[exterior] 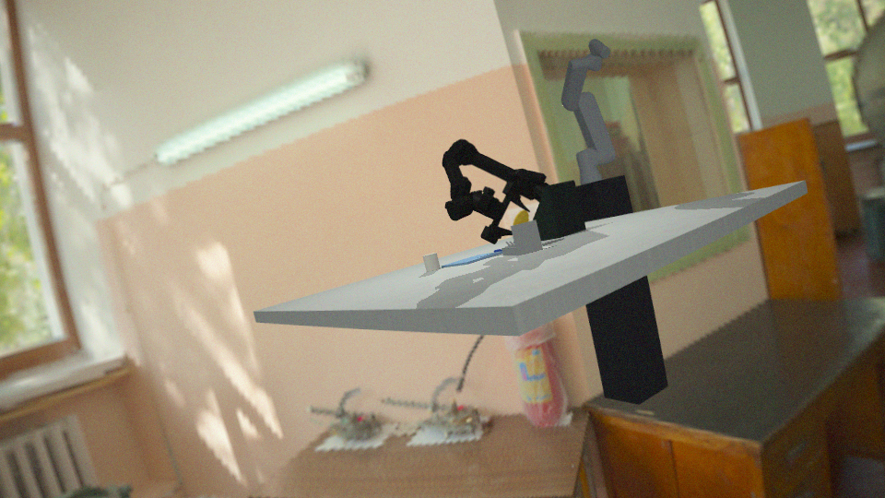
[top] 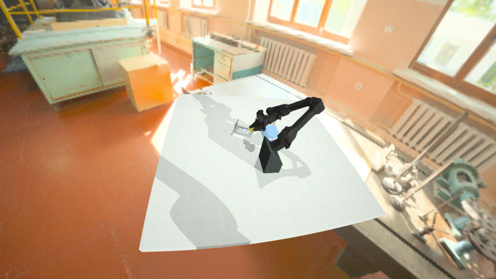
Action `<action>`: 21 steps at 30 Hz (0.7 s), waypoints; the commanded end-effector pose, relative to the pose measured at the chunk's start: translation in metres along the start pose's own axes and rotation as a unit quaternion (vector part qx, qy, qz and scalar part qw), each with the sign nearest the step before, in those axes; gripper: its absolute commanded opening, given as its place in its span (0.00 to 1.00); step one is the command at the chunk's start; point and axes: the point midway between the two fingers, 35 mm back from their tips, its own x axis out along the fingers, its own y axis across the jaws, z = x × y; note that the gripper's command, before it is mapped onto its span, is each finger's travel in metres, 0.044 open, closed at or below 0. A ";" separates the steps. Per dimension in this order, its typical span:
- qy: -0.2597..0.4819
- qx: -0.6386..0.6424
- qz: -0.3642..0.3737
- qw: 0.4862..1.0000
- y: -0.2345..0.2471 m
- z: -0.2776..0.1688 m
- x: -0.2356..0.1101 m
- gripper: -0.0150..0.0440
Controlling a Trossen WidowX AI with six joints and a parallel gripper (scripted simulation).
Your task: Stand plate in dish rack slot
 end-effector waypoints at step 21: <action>-0.199 -0.249 -0.012 0.948 -0.020 -0.006 -0.004 0.25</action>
